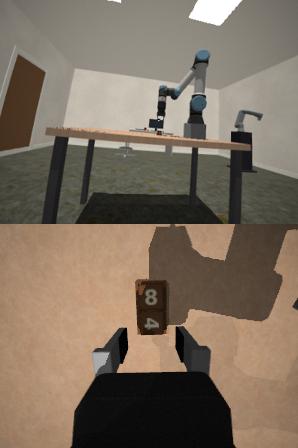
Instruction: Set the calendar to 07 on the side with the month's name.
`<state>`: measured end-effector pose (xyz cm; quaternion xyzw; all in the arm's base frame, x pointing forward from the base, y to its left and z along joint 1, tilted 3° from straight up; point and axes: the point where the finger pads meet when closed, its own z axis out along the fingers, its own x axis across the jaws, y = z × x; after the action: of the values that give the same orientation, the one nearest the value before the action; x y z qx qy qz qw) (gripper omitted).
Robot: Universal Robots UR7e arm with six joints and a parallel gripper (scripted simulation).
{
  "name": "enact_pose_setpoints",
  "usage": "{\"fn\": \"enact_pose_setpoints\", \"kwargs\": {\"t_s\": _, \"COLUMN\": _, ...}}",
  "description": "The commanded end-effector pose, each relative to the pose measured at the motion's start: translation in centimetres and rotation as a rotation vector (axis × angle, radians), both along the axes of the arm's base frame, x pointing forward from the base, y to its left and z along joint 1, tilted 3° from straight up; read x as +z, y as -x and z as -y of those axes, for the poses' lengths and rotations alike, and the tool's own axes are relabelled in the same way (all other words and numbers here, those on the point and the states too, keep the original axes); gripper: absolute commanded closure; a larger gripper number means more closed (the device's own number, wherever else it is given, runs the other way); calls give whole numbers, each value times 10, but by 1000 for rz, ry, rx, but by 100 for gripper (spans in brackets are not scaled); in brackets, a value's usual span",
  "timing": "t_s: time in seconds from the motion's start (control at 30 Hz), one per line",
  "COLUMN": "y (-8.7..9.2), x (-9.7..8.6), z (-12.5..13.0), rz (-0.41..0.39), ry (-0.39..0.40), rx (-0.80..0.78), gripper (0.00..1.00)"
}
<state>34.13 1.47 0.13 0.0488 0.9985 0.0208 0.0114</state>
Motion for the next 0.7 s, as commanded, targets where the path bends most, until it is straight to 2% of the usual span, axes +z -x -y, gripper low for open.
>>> {"fn": "enact_pose_setpoints", "kwargs": {"t_s": 0.0, "y": 0, "x": 1, "z": 0, "rz": 0, "ry": 0, "rx": 0, "gripper": 0}}
{"fn": "enact_pose_setpoints", "kwargs": {"t_s": 0.67, "y": 0, "x": 0, "z": 3, "rz": 0, "ry": 0, "rx": 0, "gripper": 0}}
